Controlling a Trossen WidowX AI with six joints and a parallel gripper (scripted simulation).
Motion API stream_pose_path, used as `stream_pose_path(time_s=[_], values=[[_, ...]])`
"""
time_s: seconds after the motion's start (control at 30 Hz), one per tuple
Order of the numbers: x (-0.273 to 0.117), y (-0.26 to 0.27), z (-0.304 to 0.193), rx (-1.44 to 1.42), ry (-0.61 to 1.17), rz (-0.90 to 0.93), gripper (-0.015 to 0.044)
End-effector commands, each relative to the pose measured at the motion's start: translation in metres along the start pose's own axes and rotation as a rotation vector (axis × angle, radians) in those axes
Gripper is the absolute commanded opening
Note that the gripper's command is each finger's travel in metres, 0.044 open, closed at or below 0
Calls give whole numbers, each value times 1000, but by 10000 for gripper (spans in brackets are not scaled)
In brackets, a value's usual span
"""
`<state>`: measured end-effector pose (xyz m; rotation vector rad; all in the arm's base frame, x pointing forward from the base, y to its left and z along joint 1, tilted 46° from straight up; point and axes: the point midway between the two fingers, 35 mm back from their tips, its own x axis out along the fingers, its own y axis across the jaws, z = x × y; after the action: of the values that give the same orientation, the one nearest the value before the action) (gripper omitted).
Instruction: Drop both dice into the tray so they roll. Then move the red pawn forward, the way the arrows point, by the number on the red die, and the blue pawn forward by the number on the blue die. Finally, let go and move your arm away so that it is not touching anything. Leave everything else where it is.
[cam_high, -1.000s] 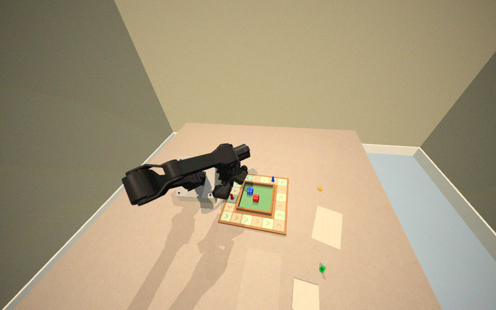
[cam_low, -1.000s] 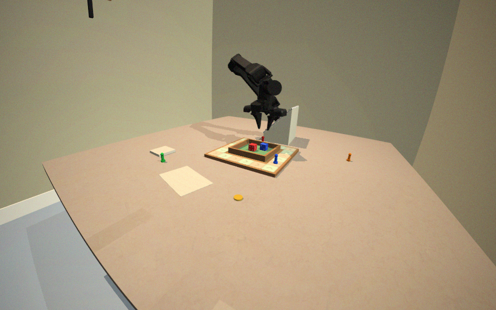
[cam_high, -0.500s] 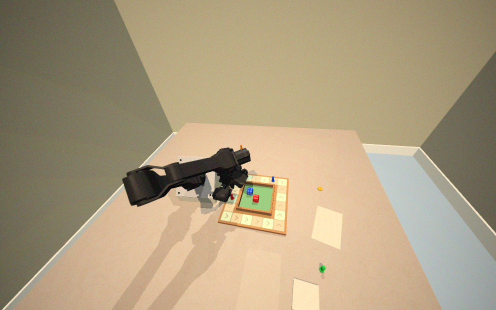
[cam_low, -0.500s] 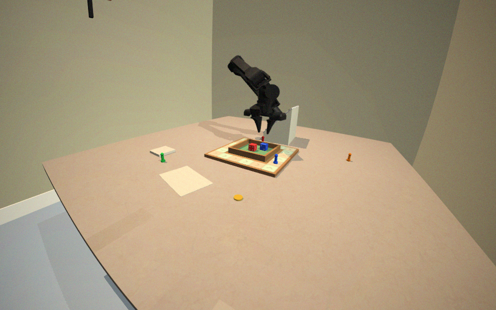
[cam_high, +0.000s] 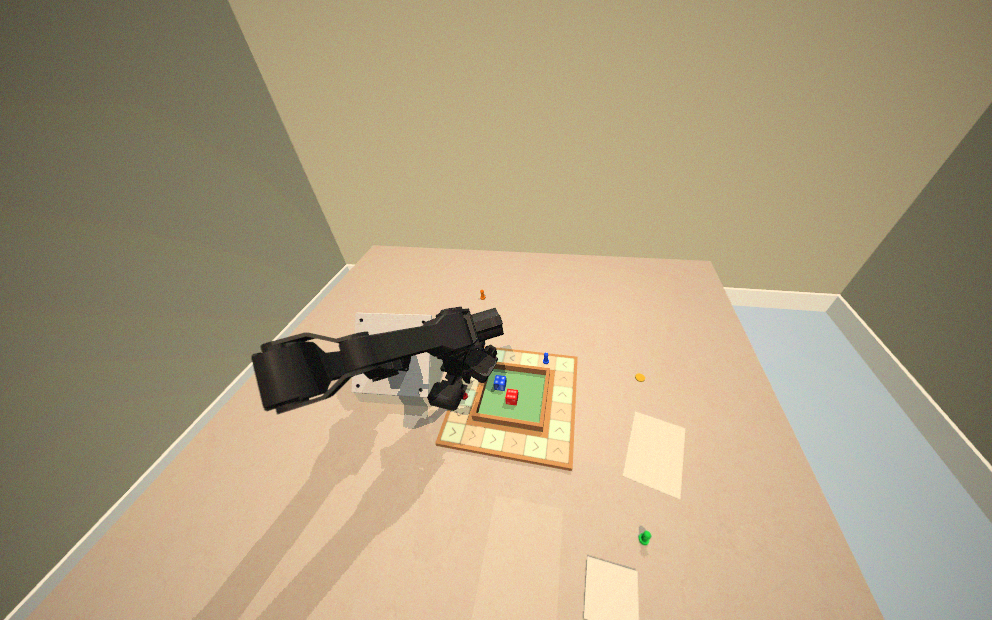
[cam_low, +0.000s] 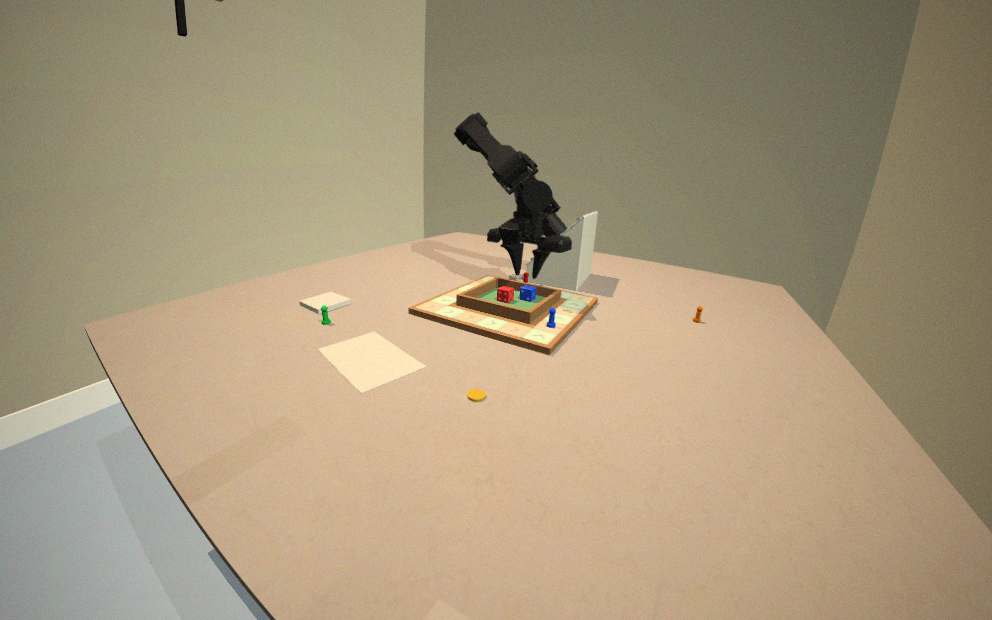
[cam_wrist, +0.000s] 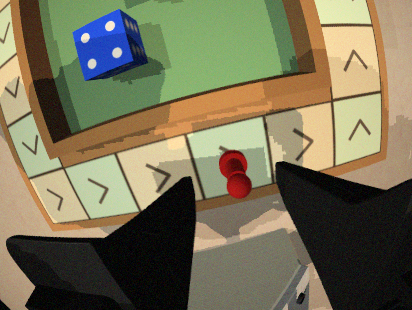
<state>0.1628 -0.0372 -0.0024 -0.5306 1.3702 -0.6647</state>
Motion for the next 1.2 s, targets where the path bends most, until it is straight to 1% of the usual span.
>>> stream_pose_path(time_s=[0.0,0.27,0.43,0.77,0.9,1.17], values=[[7,-1,-2,-11,3,-8,200],[17,-2,-3,-10,3,-11,200],[17,-2,-3,-10,3,-11,69],[17,-2,-3,-10,3,-11,2],[10,0,-1,-11,2,-5,0],[-28,6,7,-15,2,12,0]])
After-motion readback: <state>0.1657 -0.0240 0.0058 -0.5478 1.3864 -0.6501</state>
